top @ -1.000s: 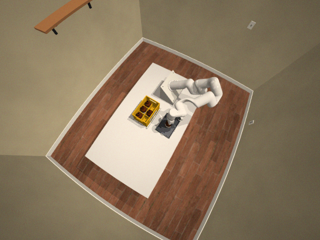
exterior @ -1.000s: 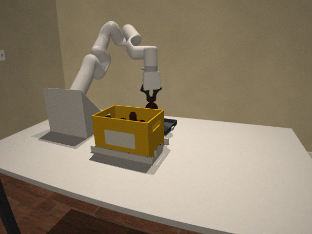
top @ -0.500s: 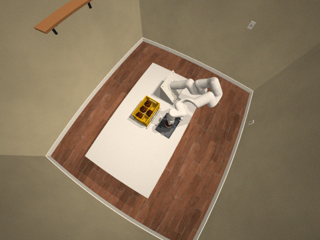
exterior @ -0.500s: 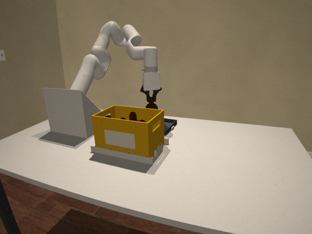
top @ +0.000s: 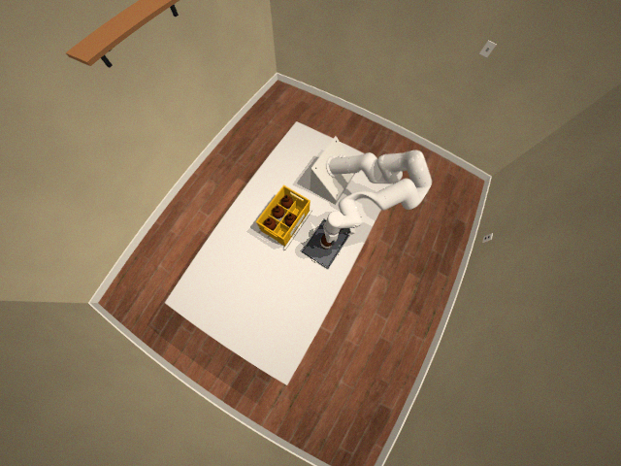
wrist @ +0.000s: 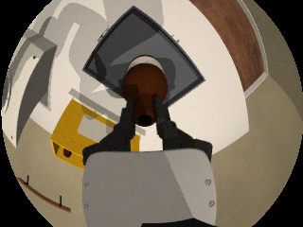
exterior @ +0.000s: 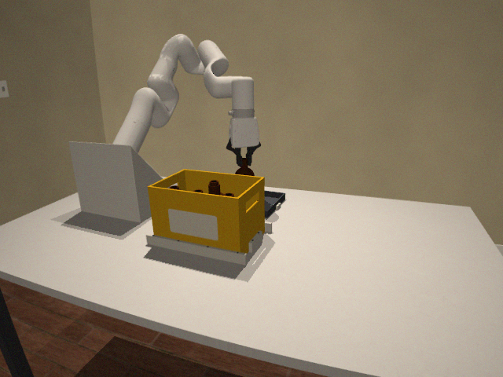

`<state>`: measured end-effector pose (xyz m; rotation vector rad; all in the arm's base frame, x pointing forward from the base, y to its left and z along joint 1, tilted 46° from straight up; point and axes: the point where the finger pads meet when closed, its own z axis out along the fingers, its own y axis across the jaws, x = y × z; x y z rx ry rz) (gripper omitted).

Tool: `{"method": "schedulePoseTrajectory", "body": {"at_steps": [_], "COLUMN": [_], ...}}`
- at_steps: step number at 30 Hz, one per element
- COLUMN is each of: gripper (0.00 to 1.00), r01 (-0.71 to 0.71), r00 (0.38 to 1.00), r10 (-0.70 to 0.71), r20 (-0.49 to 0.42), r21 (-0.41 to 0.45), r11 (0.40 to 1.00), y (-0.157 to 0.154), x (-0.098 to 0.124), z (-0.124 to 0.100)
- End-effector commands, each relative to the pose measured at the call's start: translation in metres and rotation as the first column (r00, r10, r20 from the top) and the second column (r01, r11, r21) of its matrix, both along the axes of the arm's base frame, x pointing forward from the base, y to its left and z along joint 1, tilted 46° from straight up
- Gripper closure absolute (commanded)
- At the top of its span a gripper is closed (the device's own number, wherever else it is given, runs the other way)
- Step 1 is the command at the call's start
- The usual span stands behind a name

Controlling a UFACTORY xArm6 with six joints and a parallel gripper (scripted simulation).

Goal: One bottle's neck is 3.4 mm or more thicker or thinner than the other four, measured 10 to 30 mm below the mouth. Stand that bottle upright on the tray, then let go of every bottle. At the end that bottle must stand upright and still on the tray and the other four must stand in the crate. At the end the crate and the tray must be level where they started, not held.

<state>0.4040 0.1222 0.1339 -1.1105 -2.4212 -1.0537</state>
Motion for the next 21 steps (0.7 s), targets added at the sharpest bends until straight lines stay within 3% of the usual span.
{"method": "schedulePoseTrajectory", "body": {"at_steps": [1,21], "gripper": [1.0,1.0], "r01": [0.001,0.001], "r00": [1.0,1.0], "r10": [-0.001,-0.001], "r20": [0.003,0.003], "r21": [0.0,0.0], "r11": [1.0,1.0], "y": [0.0011,0.0059], "x": [0.0012,0.0017], "z": [-0.0007,-0.0053]}}
